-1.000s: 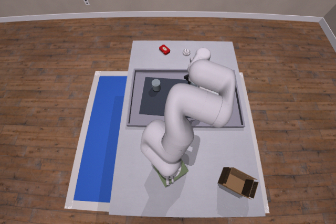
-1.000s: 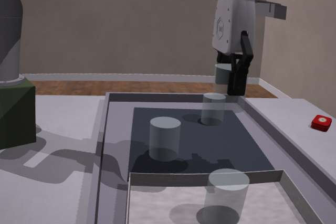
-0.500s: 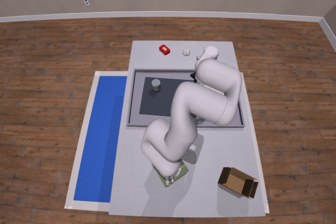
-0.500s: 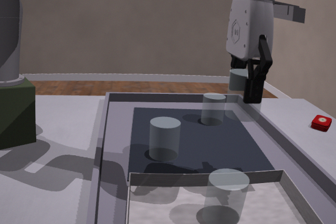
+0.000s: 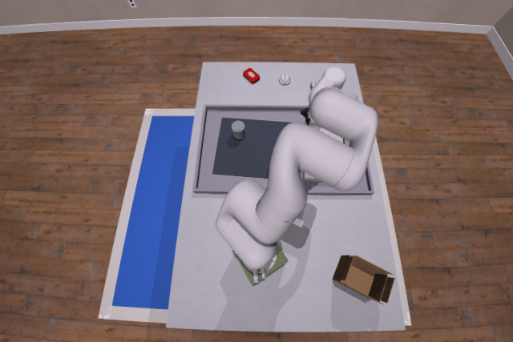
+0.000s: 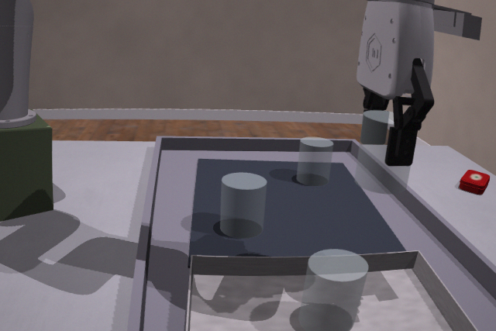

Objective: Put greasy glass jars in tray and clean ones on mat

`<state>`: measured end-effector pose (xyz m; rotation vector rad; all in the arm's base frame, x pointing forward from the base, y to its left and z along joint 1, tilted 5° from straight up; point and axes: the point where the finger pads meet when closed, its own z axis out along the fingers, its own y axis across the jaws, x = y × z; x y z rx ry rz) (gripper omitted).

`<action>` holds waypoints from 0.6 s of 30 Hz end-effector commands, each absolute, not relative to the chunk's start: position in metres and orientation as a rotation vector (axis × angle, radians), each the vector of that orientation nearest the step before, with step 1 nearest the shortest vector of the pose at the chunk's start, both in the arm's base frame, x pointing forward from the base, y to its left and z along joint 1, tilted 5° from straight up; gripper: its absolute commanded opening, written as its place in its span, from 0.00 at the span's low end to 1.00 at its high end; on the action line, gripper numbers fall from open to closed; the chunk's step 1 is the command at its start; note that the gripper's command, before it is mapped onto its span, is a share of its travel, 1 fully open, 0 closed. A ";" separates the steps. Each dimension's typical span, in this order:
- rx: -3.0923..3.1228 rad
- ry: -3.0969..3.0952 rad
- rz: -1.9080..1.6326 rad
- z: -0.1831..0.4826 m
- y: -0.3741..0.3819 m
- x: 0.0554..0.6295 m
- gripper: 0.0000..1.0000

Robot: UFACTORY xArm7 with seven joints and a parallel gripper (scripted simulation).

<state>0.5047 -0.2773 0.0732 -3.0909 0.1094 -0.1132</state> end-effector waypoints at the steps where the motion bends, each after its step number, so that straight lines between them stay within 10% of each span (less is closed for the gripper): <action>1: -3.092 0.109 -0.118 0.075 -0.291 0.510 0.00; 18: -3.092 0.109 -0.118 0.074 -0.340 0.523 0.00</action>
